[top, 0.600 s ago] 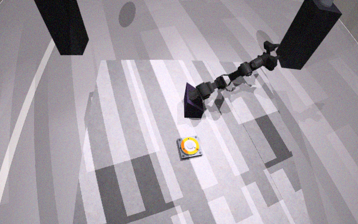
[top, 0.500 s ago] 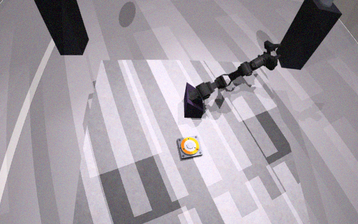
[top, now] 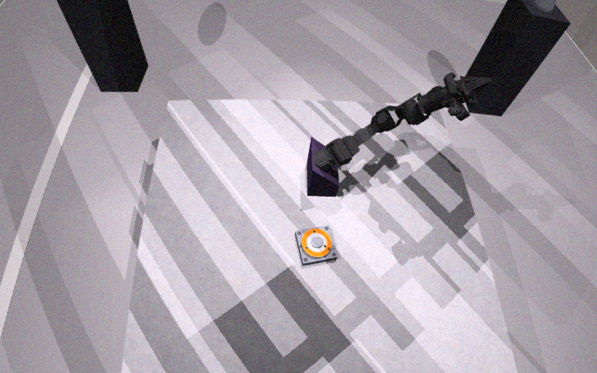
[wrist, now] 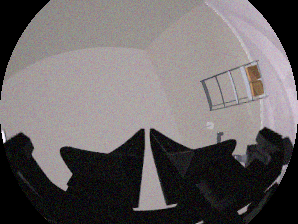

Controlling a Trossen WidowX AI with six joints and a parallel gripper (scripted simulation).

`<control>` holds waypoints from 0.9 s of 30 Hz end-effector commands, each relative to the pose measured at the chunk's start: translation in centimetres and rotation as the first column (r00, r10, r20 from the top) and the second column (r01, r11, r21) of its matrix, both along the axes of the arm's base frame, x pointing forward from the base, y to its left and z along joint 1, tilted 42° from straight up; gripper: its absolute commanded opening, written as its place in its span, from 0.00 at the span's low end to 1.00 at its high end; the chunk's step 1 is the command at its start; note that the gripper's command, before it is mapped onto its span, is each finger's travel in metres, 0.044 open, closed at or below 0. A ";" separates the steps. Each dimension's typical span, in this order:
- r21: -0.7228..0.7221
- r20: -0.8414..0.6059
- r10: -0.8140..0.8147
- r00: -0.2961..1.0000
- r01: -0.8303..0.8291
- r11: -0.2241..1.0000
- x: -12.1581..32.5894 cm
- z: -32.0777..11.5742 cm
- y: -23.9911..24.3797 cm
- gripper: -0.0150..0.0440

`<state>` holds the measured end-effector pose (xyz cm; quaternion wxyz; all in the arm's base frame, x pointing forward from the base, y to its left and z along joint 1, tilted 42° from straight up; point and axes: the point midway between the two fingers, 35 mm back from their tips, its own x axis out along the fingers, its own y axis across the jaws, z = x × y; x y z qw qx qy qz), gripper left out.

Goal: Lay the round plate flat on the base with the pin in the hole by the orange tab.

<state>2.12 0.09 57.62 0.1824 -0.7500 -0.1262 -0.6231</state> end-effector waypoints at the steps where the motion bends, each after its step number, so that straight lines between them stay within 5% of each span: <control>1: 0.150 -0.176 0.174 0.969 -0.148 0.978 6.1 -1.2 -3.8 0.25; 9: 0.567 -0.362 0.577 0.733 -0.318 0.760 18.3 -7.1 -9.4 0.25; 15: 0.849 -0.304 0.821 0.483 -0.253 0.463 26.0 -14.4 -11.2 0.25; 21: 0.999 -0.042 0.968 0.247 0.028 0.036 32.2 -25.0 -10.3 0.25; 27: 0.864 0.262 0.944 0.201 0.388 -0.322 34.5 -35.3 -7.6 0.25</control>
